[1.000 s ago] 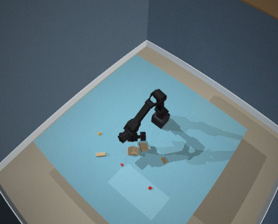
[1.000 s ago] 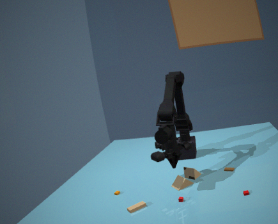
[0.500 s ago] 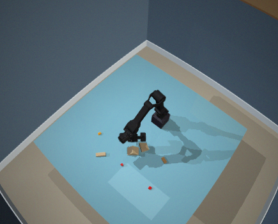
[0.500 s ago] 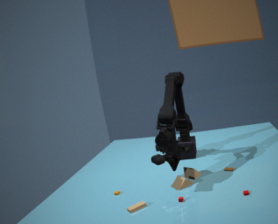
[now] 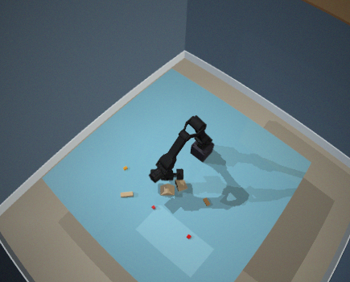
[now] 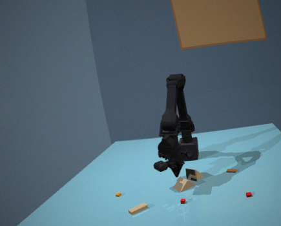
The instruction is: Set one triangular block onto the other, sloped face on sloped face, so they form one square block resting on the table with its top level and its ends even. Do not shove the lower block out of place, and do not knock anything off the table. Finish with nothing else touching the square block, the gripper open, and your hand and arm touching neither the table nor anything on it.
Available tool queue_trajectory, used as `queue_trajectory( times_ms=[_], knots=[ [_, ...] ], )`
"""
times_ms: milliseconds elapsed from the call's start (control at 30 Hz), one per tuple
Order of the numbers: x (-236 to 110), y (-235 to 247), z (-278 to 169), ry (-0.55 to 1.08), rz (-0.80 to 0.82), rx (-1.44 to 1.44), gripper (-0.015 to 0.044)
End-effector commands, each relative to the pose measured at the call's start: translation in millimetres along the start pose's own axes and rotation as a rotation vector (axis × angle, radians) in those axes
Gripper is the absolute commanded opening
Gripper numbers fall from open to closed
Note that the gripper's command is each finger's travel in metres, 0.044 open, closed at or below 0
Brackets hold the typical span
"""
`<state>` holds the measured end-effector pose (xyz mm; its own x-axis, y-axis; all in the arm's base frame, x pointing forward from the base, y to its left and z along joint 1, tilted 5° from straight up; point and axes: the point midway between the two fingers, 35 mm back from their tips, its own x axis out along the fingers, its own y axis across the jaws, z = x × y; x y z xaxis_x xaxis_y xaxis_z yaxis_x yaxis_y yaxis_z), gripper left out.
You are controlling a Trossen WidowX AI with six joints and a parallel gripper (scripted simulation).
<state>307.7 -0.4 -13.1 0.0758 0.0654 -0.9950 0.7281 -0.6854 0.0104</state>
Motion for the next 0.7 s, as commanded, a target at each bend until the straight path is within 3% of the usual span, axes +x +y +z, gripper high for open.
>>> queue_trajectory(
  times_ms=[0, 667],
  knots=[
    [6.7, -0.3, 1.0, -0.004, 0.002, 0.004, 0.0],
    [17.0, -0.9, -19.5, -0.002, 0.003, 0.006, 0.0]
  ],
)
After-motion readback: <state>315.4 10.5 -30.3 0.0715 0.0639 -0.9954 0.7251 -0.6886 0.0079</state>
